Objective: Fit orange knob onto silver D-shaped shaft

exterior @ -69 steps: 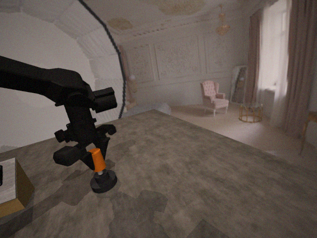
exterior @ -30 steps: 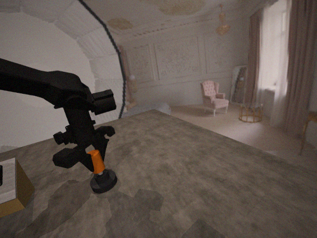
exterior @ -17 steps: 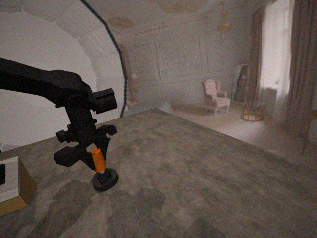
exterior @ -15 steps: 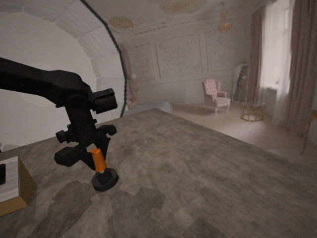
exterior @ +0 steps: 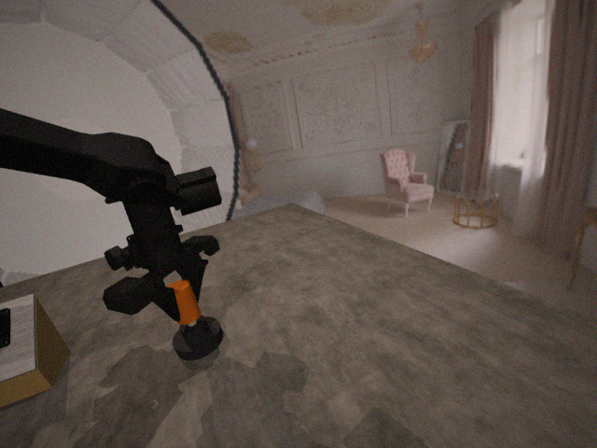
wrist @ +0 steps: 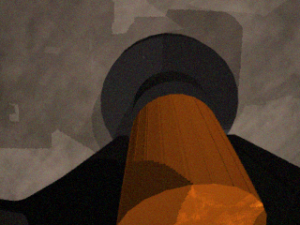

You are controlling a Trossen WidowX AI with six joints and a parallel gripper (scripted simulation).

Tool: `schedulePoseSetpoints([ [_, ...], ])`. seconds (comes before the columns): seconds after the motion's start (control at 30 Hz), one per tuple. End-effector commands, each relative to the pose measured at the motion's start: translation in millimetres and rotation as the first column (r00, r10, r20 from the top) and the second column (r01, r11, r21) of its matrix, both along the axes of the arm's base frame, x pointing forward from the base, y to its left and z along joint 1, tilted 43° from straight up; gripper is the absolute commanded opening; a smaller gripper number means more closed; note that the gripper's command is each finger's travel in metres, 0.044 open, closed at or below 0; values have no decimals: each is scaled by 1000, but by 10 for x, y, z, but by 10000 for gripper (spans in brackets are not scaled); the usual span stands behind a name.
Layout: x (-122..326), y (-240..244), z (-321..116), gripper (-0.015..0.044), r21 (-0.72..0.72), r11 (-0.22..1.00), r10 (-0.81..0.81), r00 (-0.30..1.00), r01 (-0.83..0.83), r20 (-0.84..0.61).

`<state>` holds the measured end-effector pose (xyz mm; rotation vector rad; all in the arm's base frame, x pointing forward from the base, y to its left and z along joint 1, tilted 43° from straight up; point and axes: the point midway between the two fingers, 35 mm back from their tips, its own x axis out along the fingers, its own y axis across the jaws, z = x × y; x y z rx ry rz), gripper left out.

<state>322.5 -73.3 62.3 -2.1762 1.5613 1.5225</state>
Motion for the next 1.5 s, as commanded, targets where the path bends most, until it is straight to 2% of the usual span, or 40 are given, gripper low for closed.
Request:
schedulePoseSetpoints([
  [0.0, 14, -7, 5, 0, -2, 1000, 15, 1000, -15, -10],
  [0.63, 6, -109, -77, 0, -1, 999, -46, 998, 46, 47],
  [1.07, 11, -95, -89, 0, 6, 999, -31, 999, 31, 36],
  [1.47, 11, -95, -89, 315, 6, 999, -31, 999, 31, 36],
])
